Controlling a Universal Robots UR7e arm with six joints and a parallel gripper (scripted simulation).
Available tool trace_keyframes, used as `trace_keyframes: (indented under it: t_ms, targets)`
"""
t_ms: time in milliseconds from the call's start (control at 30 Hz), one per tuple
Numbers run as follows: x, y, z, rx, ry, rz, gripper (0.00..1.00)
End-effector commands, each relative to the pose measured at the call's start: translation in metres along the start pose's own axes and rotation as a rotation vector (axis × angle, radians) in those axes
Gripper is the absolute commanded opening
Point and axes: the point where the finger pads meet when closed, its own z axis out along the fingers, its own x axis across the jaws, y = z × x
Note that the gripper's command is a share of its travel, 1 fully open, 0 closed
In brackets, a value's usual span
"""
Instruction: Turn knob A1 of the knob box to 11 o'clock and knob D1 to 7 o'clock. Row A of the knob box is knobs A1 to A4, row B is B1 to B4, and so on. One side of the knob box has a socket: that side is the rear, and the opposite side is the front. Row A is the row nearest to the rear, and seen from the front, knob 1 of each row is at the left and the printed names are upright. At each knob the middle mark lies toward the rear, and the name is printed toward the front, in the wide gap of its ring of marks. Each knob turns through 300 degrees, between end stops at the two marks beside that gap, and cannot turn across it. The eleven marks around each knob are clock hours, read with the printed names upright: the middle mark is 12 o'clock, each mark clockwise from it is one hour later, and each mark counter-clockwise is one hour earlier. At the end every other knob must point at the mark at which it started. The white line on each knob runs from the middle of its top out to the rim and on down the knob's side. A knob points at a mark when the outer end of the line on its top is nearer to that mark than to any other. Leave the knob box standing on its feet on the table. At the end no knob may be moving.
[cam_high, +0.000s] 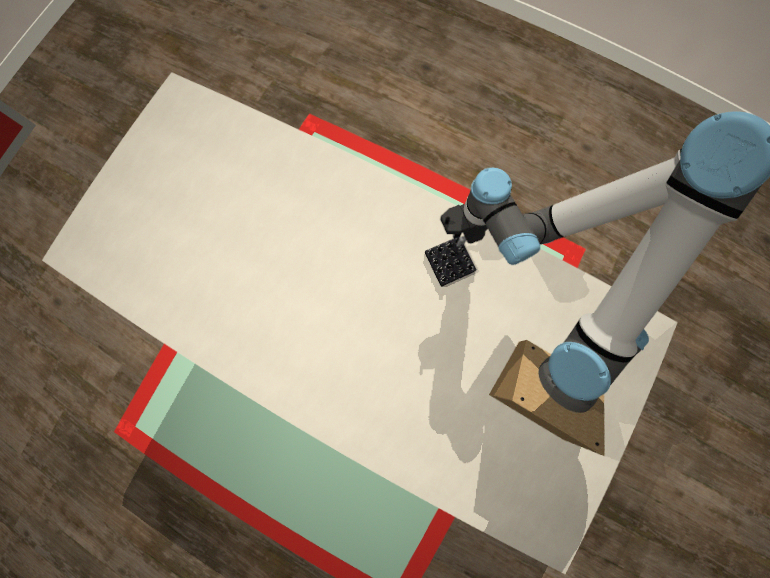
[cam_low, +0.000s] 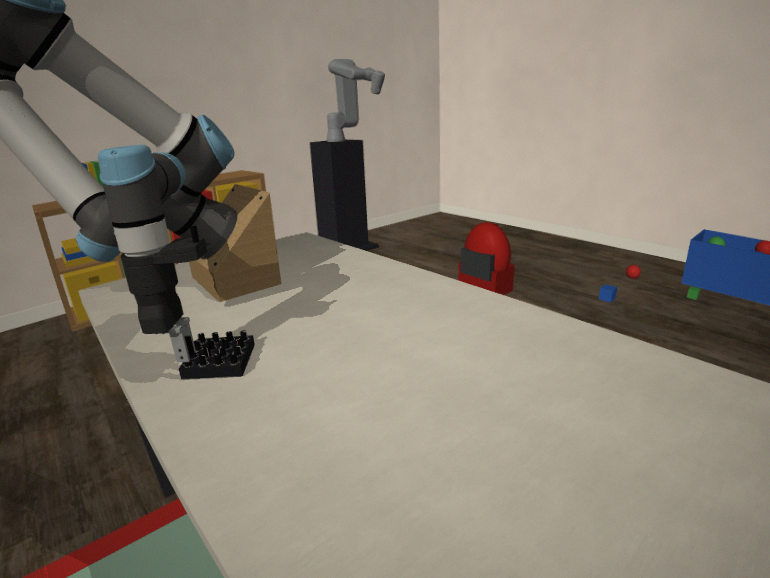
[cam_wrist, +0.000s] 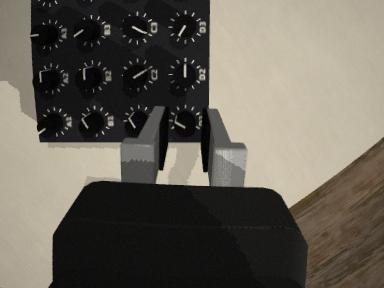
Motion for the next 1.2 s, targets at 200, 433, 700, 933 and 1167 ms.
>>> trace_keyframes:
  t_ms: [200,433,700,933,1167]
  targets:
    - [0.0002,-0.0001,0.0066,0.0,0.001,0.0,0.46]
    - [0.0002,0.0,0.0068,0.0,0.001,0.0,0.46]
    - [0.0002,0.0,0.0068,0.0,0.001,0.0,0.46]
    - [0.0002,0.0,0.0068,0.0,0.001,0.0,0.46]
    - [0.0002,0.0,0.0068,0.0,0.001,0.0,0.46]
